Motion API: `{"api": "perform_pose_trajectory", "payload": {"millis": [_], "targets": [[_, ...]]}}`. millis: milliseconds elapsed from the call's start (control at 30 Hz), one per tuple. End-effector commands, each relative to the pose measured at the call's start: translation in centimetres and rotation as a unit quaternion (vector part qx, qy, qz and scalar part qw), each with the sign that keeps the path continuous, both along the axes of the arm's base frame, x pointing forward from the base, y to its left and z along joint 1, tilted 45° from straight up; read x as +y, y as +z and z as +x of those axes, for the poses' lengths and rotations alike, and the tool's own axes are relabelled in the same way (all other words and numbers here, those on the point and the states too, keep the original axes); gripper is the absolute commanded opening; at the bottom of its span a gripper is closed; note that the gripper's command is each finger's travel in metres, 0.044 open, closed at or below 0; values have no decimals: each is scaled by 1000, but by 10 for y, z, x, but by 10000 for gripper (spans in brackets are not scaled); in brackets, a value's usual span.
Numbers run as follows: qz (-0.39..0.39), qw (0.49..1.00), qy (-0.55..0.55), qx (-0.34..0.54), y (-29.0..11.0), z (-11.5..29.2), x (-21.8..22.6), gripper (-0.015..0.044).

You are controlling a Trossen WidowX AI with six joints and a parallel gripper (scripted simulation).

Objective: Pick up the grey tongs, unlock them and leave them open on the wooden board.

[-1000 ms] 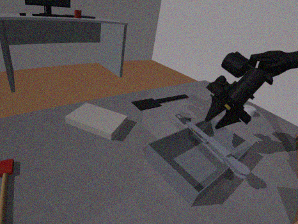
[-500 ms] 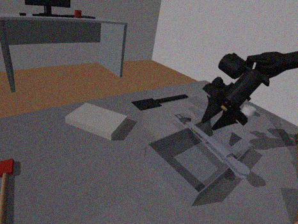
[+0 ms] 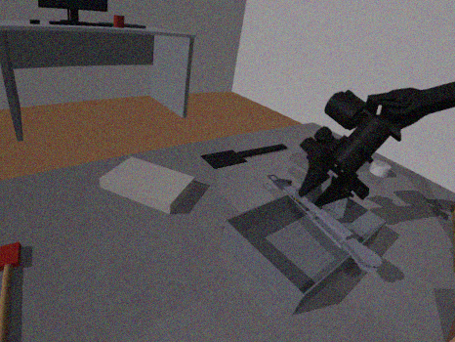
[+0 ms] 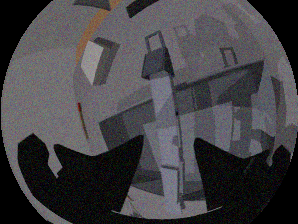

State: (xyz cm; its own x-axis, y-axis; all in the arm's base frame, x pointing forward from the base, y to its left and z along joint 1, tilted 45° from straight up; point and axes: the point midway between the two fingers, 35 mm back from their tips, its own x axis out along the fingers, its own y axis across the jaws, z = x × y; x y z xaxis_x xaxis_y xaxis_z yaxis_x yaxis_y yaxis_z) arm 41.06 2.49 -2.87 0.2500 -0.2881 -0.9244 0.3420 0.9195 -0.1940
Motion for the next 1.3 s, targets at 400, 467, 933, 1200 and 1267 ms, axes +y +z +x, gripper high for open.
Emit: {"api": "perform_pose_trajectory", "payload": {"millis": [400, 467, 933, 1200, 1267], "targets": [[0, 1000, 2, -1, -23, 7, -7, 260], [0, 1000, 2, -1, -27, 8, -8, 260], [-2, 1000, 0, 0, -40, 9, -13, 181], [-2, 1000, 0, 0, -40, 9, -13, 89], [-2, 1000, 0, 0, -40, 9, -13, 75]]}}
